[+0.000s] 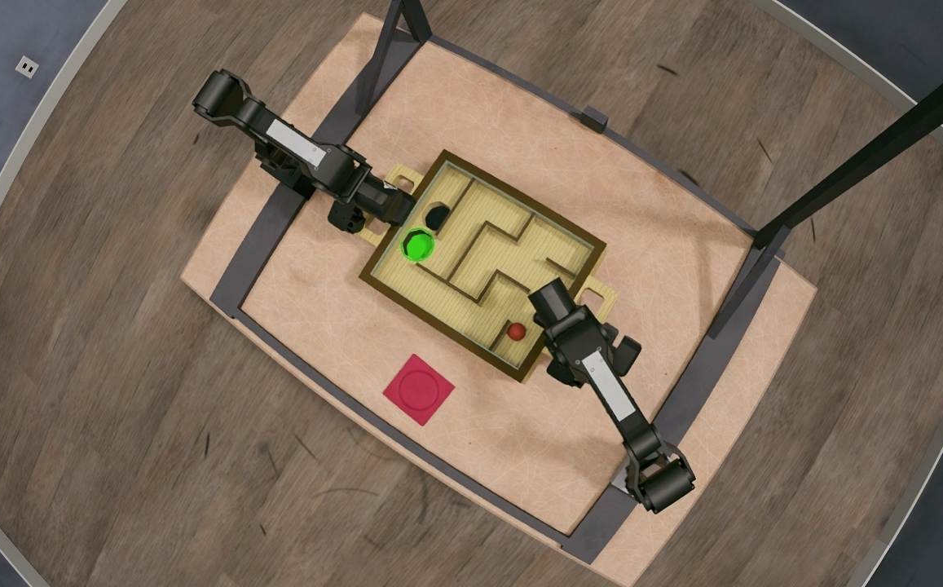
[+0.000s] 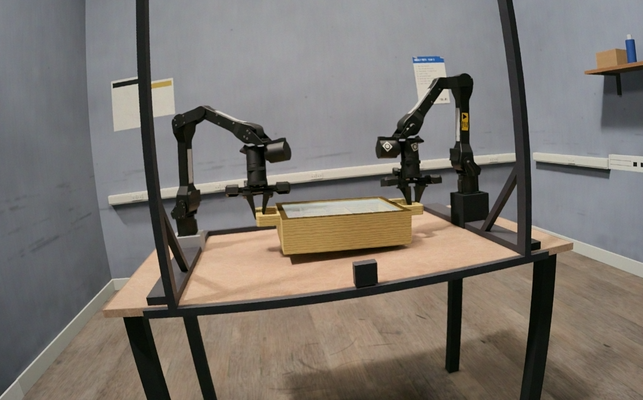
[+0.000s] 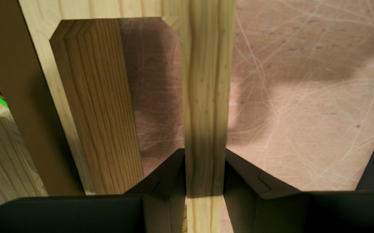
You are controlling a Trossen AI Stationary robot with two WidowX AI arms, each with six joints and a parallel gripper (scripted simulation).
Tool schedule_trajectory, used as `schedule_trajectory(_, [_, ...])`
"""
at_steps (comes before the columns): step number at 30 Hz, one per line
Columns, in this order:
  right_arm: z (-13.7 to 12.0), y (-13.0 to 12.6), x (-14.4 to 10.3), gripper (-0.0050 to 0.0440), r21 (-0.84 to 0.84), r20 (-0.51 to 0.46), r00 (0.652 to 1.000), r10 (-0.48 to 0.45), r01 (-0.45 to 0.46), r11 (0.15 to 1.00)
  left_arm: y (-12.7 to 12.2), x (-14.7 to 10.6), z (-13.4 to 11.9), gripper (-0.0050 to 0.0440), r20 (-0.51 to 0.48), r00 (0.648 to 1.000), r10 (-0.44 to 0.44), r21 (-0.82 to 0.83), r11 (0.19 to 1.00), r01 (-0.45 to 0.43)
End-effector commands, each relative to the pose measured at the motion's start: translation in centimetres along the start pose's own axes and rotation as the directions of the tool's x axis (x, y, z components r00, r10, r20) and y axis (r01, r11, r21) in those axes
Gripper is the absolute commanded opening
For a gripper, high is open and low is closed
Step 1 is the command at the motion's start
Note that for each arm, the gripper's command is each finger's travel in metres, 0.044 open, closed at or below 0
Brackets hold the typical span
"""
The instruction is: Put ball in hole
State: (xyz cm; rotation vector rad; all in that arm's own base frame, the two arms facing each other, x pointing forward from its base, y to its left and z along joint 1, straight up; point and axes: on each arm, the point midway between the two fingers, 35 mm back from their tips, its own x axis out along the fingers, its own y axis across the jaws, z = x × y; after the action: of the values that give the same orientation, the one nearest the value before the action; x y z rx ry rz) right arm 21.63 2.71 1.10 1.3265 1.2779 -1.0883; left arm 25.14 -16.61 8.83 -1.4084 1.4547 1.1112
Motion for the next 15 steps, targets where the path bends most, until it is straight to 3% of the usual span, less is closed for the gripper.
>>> schedule_trajectory(1, [-0.33, 0.90, -1.09, -0.0050, -0.012, -0.005, 0.999, 0.041, -0.041, 0.999, -0.21, -1.46, -1.12, -0.0050, -0.036, 0.999, -0.038, 0.017, 0.999, 0.038])
schedule_trajectory(15, [-0.31, 0.93, -1.08, -0.0050, -0.010, -0.004, 0.999, 0.040, -0.040, 0.999, 0.08, -1.13, -0.86, -0.0050, -0.029, 0.999, -0.029, 0.014, 0.999, 0.029])
